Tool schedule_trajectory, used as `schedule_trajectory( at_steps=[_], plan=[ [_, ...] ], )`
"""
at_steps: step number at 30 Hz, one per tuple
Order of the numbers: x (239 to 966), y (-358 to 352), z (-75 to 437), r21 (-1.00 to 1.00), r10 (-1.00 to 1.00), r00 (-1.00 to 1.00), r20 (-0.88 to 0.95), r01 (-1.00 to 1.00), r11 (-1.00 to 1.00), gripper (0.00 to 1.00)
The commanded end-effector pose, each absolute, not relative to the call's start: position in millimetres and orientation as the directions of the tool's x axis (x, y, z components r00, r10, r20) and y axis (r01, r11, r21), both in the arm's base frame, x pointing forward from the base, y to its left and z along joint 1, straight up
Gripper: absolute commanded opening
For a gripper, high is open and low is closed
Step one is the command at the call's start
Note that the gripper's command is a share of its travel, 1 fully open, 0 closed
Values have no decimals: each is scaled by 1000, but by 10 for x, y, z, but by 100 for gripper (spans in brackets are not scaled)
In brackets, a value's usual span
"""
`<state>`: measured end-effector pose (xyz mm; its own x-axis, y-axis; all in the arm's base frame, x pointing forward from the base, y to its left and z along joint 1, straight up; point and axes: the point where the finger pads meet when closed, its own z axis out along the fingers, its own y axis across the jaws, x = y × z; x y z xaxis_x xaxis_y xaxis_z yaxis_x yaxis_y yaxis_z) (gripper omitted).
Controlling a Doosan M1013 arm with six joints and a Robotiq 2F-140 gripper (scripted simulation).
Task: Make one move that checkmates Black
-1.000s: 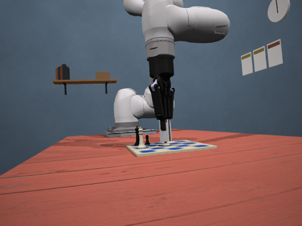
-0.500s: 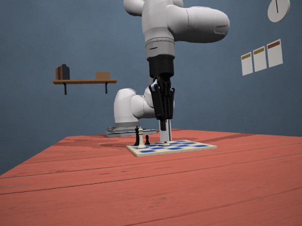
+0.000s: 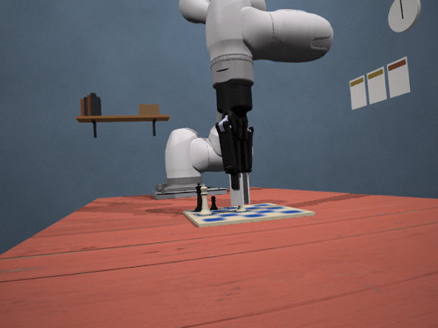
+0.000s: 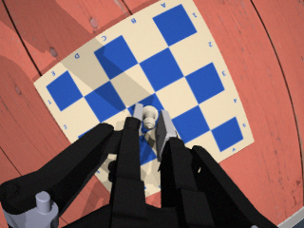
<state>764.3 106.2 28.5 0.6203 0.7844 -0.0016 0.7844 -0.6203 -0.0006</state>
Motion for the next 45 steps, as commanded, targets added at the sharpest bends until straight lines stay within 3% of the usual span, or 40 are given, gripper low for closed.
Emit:
schedule_trajectory(
  at_steps=[1, 10, 23, 33, 34, 45],
  plan=[
    [7643, 1062, 289, -1, 784, 620, -1, 784, -620, 22],
    [7643, 1062, 425, -1, 784, 620, -1, 784, -620, 22],
    [7644, 1062, 1075, -1, 784, 620, -1, 784, -620, 22],
    [7644, 1063, 1187, -1, 784, 620, -1, 784, -620, 22],
    [7644, 1063, 1187, -1, 784, 620, -1, 784, -620, 100],
    [7644, 1063, 1187, -1, 784, 620, -1, 784, -620, 100]
  ],
)
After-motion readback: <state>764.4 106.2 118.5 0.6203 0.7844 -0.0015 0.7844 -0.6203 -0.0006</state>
